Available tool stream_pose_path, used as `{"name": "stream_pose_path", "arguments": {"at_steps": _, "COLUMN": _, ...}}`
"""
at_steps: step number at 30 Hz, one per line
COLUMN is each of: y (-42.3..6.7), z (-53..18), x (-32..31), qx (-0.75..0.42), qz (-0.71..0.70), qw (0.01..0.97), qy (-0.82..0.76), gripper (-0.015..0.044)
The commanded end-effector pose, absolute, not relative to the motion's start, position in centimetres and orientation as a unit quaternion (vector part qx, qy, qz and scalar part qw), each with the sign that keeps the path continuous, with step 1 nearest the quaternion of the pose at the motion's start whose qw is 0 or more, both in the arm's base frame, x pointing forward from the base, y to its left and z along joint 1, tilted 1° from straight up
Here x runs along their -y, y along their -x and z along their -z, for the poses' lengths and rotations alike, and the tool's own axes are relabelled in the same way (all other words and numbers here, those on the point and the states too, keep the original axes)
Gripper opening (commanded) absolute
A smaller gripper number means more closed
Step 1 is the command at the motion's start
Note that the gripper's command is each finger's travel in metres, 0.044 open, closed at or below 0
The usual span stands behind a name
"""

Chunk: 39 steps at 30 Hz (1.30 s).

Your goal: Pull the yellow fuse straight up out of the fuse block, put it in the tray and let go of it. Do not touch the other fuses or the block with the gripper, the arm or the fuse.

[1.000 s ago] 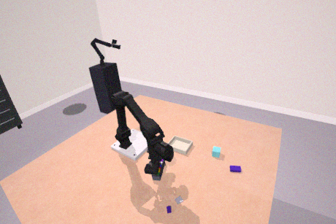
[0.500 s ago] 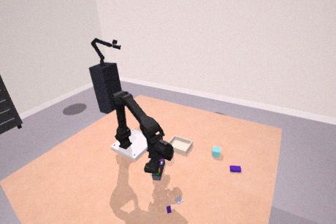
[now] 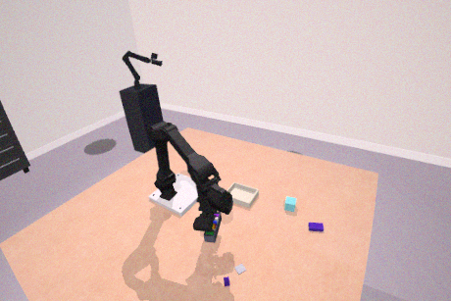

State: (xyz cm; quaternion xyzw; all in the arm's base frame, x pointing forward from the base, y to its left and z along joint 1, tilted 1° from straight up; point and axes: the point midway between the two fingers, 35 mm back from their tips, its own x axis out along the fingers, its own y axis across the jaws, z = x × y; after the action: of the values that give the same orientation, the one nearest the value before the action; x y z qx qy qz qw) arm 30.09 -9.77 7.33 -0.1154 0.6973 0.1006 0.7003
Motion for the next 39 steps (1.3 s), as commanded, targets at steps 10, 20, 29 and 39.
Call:
{"name": "stream_pose_path", "arguments": {"at_steps": 10, "y": -30.0, "z": -8.0, "x": 9.8, "qx": -0.698, "qz": -0.099, "qw": 0.7, "qy": 0.114, "gripper": 0.0}}
{"name": "stream_pose_path", "arguments": {"at_steps": 20, "y": -30.0, "z": -8.5, "x": 9.7, "qx": -0.698, "qz": -0.098, "qw": 0.7, "qy": 0.114, "gripper": 0.0}}
{"name": "stream_pose_path", "arguments": {"at_steps": 29, "y": -30.0, "z": -9.4, "x": 9.7, "qx": -0.698, "qz": -0.098, "qw": 0.7, "qy": 0.114, "gripper": 0.0}}
{"name": "stream_pose_path", "arguments": {"at_steps": 39, "y": -30.0, "z": -10.9, "x": 9.7, "qx": -0.698, "qz": -0.098, "qw": 0.7, "qy": 0.114, "gripper": 0.0}}
